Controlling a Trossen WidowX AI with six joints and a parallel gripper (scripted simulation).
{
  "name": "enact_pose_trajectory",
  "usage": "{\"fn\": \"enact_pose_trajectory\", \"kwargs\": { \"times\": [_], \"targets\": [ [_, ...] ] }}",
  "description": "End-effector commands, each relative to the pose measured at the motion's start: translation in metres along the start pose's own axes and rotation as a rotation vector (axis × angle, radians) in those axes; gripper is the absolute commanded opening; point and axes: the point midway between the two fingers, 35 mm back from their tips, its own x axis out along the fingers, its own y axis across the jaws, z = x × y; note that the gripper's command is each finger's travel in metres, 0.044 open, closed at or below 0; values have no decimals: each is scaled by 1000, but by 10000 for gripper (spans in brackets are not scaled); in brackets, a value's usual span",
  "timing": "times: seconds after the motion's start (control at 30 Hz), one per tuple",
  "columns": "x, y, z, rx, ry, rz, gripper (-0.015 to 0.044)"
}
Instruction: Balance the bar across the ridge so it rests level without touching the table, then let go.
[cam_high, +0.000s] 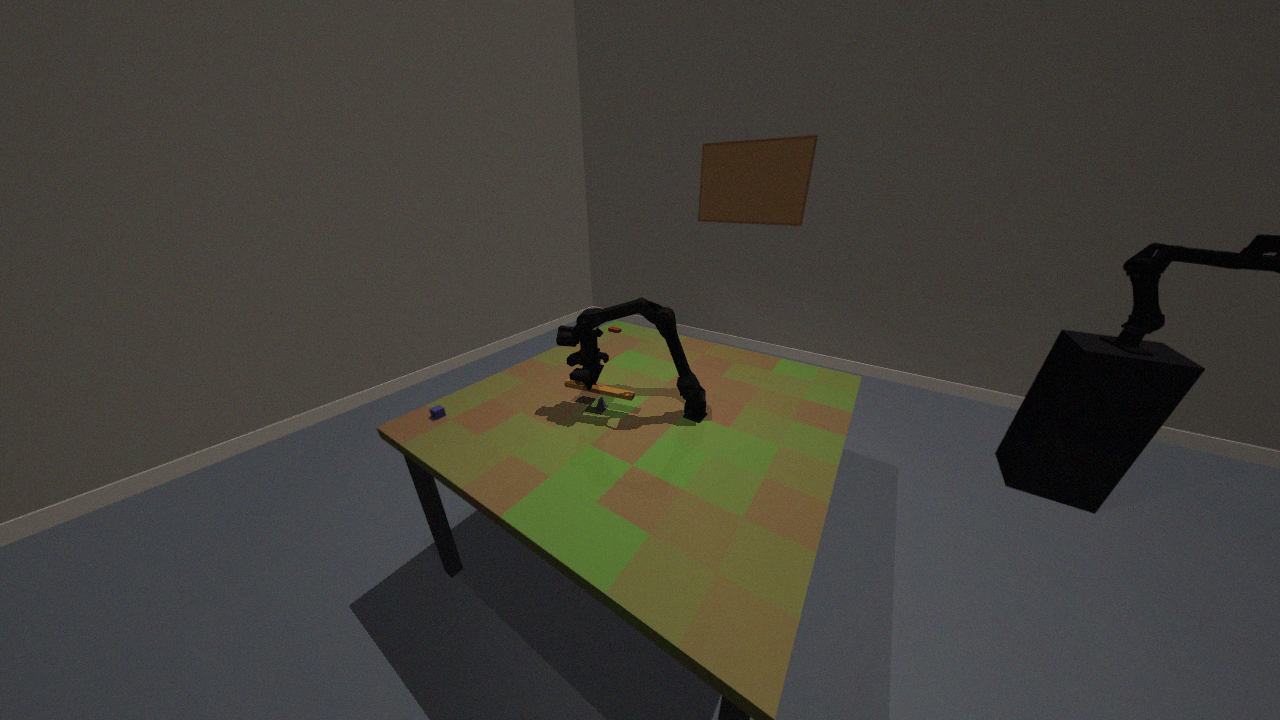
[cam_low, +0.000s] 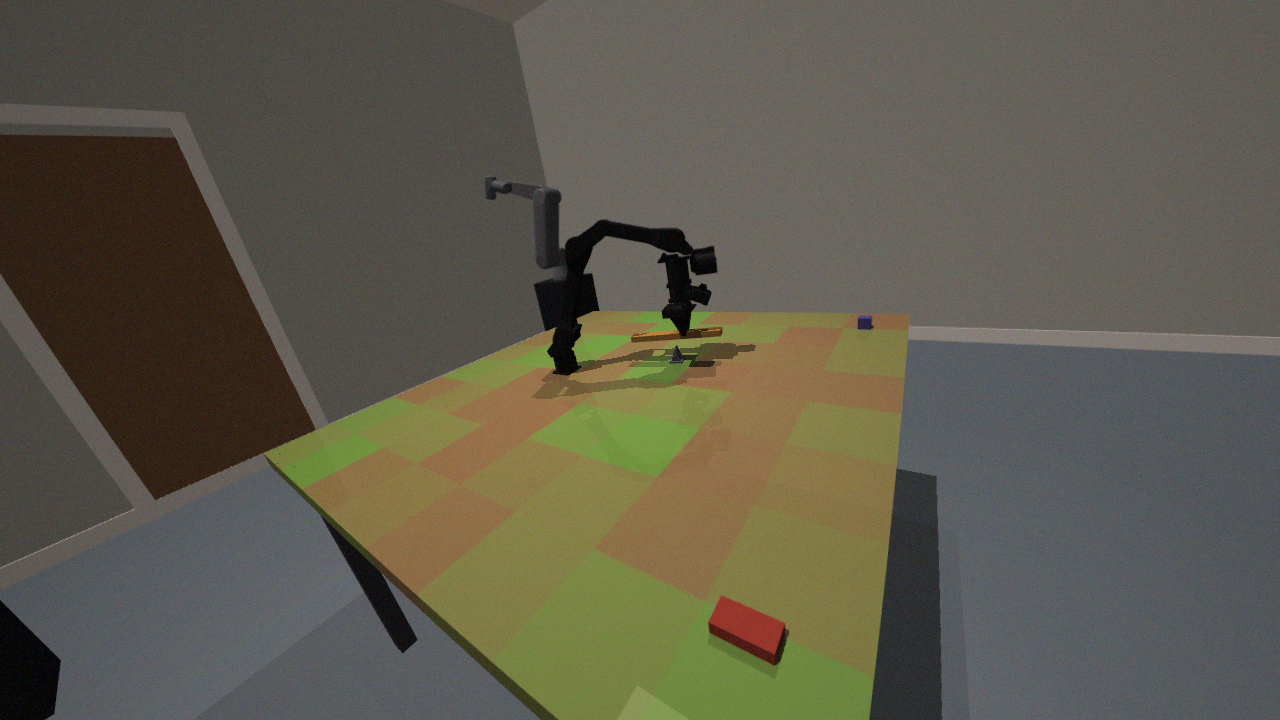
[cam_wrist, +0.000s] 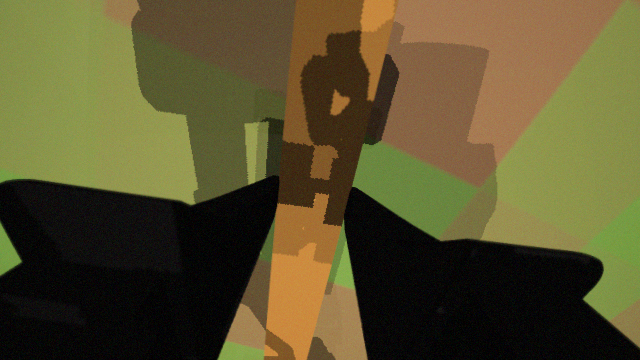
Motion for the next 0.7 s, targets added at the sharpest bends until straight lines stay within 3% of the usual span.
{"fn": "enact_pose_trajectory", "kwargs": {
  "times": [0.0, 0.67],
  "targets": [
    [8, 0, -3, 5, 11, -3, 0],
    [21, 0, -4, 3, 11, -3, 0]
  ]
}}
